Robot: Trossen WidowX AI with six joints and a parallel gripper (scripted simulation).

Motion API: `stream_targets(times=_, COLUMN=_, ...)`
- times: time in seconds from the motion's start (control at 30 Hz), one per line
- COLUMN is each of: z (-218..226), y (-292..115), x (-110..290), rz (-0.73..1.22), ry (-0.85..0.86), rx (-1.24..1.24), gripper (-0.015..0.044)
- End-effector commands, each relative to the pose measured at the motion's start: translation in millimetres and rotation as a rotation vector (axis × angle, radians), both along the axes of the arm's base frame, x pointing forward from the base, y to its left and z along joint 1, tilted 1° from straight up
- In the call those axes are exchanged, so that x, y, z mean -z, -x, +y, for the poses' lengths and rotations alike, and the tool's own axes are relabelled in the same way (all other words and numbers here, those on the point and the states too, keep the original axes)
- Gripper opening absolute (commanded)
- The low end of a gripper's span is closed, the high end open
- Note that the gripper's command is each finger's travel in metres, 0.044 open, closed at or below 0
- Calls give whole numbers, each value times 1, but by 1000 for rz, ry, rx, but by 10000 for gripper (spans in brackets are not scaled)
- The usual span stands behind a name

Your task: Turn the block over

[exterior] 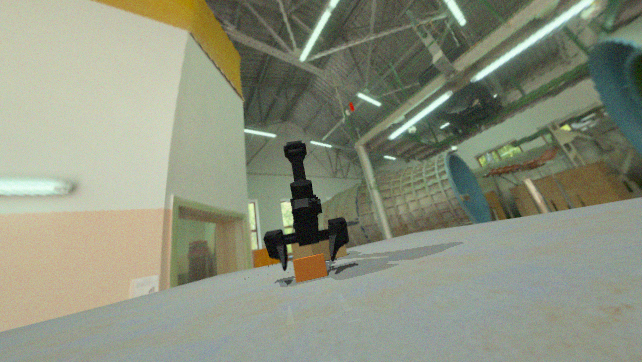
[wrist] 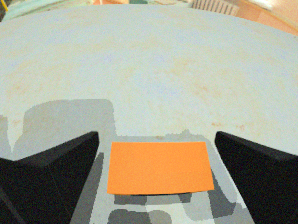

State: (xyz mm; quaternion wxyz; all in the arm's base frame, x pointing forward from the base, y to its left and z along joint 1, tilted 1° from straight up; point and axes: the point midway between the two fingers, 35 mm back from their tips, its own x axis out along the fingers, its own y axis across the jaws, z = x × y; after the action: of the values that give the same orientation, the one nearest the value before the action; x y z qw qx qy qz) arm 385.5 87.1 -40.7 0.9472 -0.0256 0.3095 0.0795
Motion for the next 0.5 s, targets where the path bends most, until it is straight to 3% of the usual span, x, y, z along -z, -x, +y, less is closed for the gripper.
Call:
stream_targets(times=0.0, z=-1, y=9, x=-57, rz=222, ry=22, rx=-5, gripper=440)
stream_targets(times=0.2, z=-6, y=32, x=-67, rz=344, ry=45, rx=-3, gripper=440)
stream_targets(times=0.47, z=-7, y=33, x=-67, rz=349, ry=46, rx=-3, gripper=440)
